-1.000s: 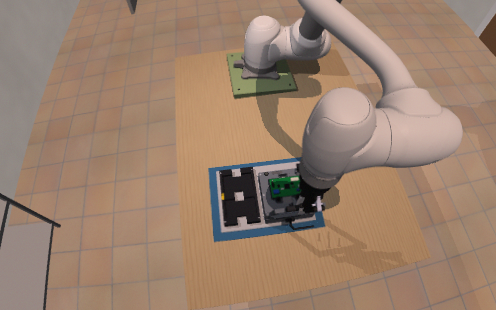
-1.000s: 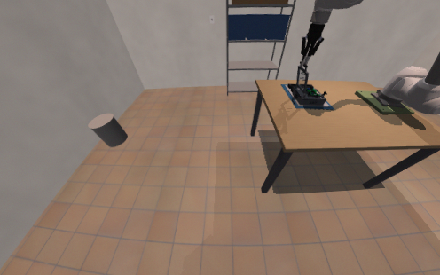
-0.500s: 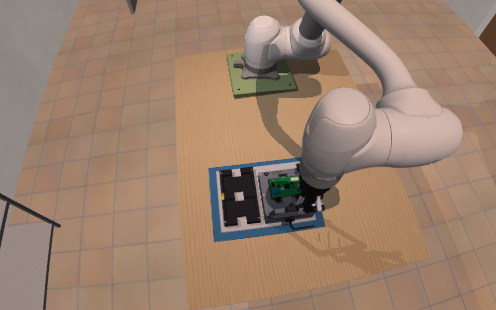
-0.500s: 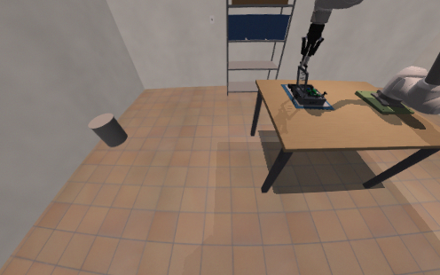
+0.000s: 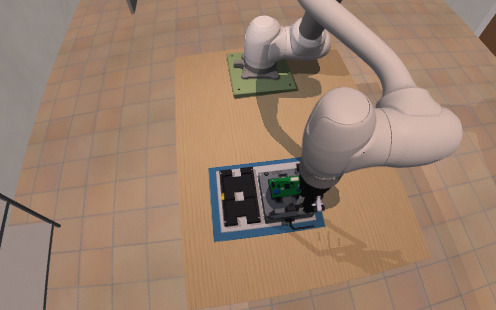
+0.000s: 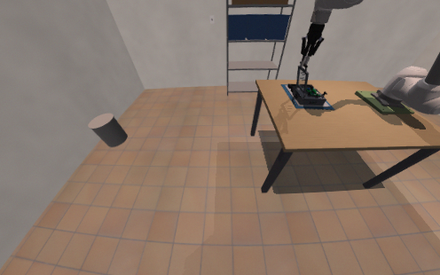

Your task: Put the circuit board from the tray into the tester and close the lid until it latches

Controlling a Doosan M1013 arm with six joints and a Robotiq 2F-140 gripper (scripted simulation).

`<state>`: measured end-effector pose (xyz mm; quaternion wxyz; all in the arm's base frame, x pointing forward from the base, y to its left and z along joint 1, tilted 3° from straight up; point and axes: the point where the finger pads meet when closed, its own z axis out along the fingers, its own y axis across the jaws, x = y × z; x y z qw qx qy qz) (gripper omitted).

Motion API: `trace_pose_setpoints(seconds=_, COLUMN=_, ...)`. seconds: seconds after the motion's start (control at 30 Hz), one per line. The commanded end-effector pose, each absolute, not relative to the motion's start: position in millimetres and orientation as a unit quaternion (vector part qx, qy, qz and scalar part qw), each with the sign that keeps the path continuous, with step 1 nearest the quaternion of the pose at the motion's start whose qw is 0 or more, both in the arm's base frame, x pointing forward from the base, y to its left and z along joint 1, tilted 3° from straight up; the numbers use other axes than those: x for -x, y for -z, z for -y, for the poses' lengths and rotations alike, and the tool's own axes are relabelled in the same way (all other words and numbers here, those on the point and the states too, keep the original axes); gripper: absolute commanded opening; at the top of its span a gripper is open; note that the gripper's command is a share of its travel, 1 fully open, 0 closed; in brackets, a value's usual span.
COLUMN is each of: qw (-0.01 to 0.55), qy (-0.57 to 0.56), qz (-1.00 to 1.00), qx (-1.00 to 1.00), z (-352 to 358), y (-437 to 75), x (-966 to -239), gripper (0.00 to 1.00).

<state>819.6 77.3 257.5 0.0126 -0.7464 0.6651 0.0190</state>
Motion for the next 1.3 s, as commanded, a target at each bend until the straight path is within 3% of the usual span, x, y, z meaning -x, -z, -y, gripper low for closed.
trace_pose_setpoints(seconds=0.0, qw=0.013, qy=-0.019, qz=-0.665, qx=0.746, z=-77.3, y=-257.7, x=-819.3, gripper=0.00)
trace_pose_setpoints(seconds=1.27, qw=0.013, qy=-0.019, qz=-0.665, qx=0.746, z=-75.9, y=-260.2, x=-808.6, gripper=0.00)
